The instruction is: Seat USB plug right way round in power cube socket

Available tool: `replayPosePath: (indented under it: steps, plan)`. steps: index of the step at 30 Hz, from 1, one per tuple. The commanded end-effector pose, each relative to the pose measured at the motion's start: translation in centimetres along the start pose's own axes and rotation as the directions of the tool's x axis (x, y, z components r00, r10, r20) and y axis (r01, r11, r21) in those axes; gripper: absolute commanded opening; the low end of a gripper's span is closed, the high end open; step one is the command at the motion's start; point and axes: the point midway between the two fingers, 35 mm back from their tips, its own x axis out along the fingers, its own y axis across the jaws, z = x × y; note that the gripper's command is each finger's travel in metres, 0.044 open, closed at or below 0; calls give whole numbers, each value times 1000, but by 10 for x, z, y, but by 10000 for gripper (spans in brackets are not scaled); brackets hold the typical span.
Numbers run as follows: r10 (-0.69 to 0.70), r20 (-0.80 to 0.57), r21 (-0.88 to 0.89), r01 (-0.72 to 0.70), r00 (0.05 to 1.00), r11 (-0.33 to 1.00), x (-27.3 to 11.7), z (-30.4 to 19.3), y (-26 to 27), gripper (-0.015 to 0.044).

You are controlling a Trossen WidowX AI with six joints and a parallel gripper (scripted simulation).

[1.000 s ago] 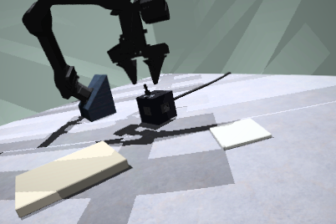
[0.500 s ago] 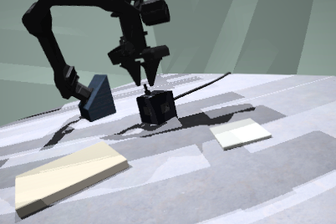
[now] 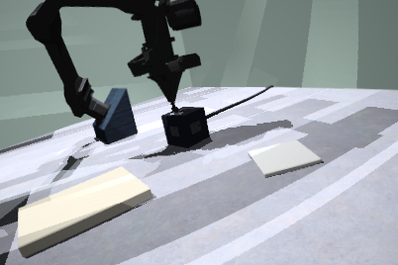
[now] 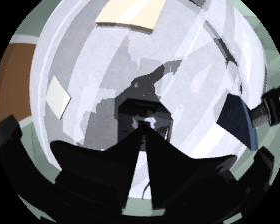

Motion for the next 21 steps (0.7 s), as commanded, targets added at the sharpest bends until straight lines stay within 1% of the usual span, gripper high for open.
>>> replayPosePath:
  steps: [1, 21]
  plan:
    - [0, 0, 0, 0, 1000, 1000, 0, 0, 0, 0]
    - [0, 0, 0, 0, 1000, 1000, -6, 0, 0, 0]
